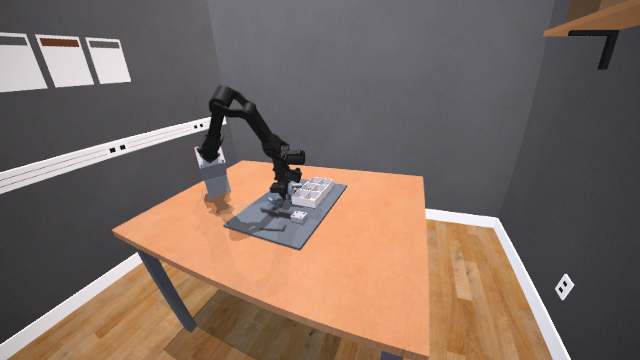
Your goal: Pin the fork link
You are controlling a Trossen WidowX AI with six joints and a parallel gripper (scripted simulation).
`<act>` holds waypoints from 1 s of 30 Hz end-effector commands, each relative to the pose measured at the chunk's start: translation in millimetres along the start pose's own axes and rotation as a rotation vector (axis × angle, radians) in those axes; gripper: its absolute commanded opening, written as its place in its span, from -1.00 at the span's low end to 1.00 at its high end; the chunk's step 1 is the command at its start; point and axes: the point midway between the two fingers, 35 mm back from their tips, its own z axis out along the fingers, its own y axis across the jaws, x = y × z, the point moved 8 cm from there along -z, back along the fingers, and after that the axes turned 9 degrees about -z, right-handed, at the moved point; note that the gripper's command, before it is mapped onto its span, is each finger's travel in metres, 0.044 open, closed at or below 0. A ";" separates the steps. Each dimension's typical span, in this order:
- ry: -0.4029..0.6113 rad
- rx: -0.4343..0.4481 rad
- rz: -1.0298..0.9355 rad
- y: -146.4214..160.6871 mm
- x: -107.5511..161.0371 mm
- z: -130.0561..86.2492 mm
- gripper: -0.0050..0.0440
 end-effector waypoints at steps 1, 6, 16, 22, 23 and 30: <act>-0.005 0.001 0.002 -1.9 -1.1 -0.5 -0.27; -0.005 0.001 0.002 -1.9 -1.1 -0.5 -0.27; -0.005 0.001 0.002 -1.9 -1.1 -0.5 -0.27; -0.005 0.001 0.002 -1.9 -1.1 -0.5 -1.00; -0.005 0.001 0.002 -1.9 -1.1 -0.5 -1.00; -0.005 0.002 0.002 -2.0 -1.1 -0.5 -1.00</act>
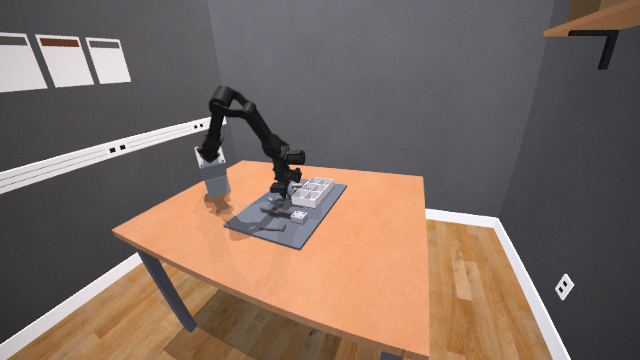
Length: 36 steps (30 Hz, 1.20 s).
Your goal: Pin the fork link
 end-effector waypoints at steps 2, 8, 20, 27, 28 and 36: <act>-0.005 0.002 0.002 -2.0 -1.2 -0.4 -1.00; -0.005 0.002 0.002 -2.0 -1.2 -0.4 -1.00; -0.005 0.002 0.002 -2.0 -1.2 -0.4 -1.00; -0.006 0.002 0.003 -2.2 -1.3 -0.8 -1.00; -0.007 0.002 0.004 -2.3 -1.4 -1.2 -1.00; -0.019 0.006 0.014 -3.8 -3.1 -7.6 -1.00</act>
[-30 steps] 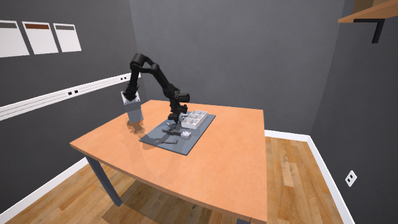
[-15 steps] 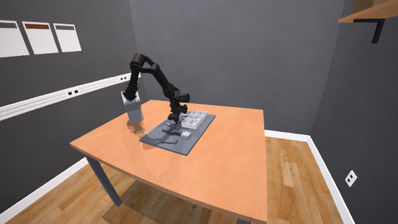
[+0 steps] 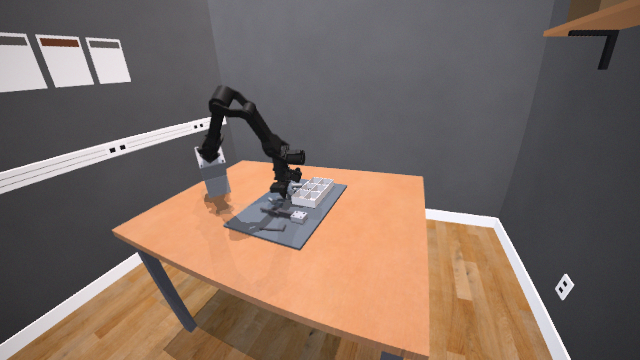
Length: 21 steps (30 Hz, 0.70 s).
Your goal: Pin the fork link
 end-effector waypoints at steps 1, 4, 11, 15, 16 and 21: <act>-0.019 0.007 0.015 -3.5 -3.2 -7.6 -1.00; -0.019 0.007 0.015 -3.5 -3.1 -8.2 -1.00; -0.019 0.007 0.014 -3.4 -2.8 -13.9 -1.00; -0.019 0.007 0.015 -3.4 -2.9 -18.2 -1.00; -0.019 0.007 0.015 -3.5 -2.9 -19.3 -1.00; -0.020 0.008 0.016 -3.6 -3.2 -23.0 -1.00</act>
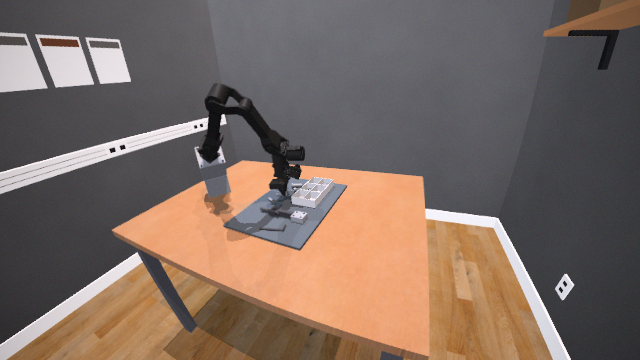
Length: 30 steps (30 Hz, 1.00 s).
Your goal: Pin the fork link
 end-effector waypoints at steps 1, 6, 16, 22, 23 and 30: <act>-0.019 0.003 0.015 -2.8 -3.2 -8.9 -1.00; -0.021 0.005 0.017 -3.4 -4.1 -15.0 -1.00; -0.024 0.004 0.019 -3.8 -5.1 -23.9 -1.00; -0.024 0.003 0.019 -3.7 -4.8 -26.6 -1.00; -0.024 0.003 0.019 -3.7 -5.0 -27.0 -1.00; -0.019 0.001 0.015 -2.8 -3.9 -27.0 -1.00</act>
